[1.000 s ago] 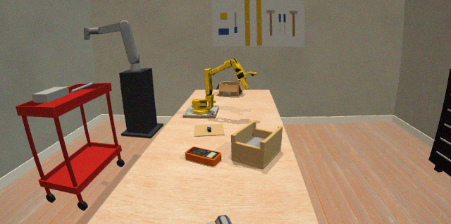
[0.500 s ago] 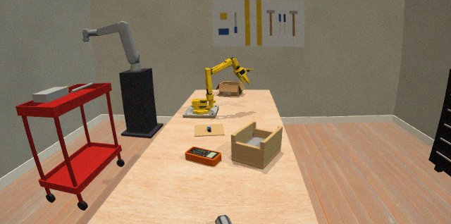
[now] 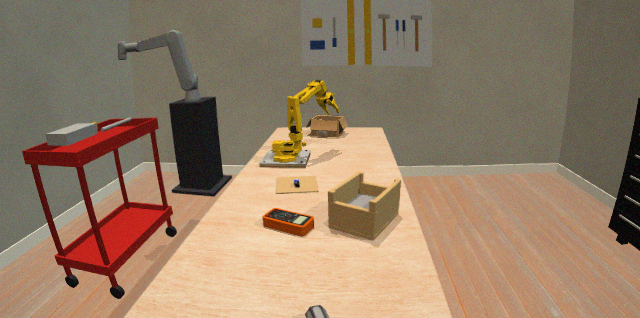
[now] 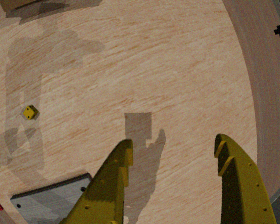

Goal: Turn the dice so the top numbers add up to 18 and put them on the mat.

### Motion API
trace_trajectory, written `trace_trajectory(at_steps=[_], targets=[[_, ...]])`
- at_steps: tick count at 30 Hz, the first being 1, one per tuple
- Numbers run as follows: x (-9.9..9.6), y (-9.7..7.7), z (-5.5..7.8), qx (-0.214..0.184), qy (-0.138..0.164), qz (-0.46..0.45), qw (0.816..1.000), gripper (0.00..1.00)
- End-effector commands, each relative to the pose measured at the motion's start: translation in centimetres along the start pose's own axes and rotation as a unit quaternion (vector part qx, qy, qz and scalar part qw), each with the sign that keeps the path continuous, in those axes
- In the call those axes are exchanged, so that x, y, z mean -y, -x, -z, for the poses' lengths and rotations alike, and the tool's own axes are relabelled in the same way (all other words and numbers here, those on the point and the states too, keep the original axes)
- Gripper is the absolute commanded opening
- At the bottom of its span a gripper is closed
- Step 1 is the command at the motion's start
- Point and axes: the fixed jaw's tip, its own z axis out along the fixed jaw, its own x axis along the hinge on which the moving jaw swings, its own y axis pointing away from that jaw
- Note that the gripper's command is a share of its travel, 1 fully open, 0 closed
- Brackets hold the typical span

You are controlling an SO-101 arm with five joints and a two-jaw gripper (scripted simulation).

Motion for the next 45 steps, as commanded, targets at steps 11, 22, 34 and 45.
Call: trace_trajectory(at_steps=[11,22,34,45], targets=[[-8.8,1.9,0.4,0.032,0.078,0.199,0.976,0.25],[-13.3,1.6,1.3,0.052,0.115,0.298,0.946,0.25],[-14.7,1.4,1.7,0.059,0.127,0.330,0.934,0.25],[-14.8,1.3,1.7,0.059,0.128,0.332,0.933,0.25]])
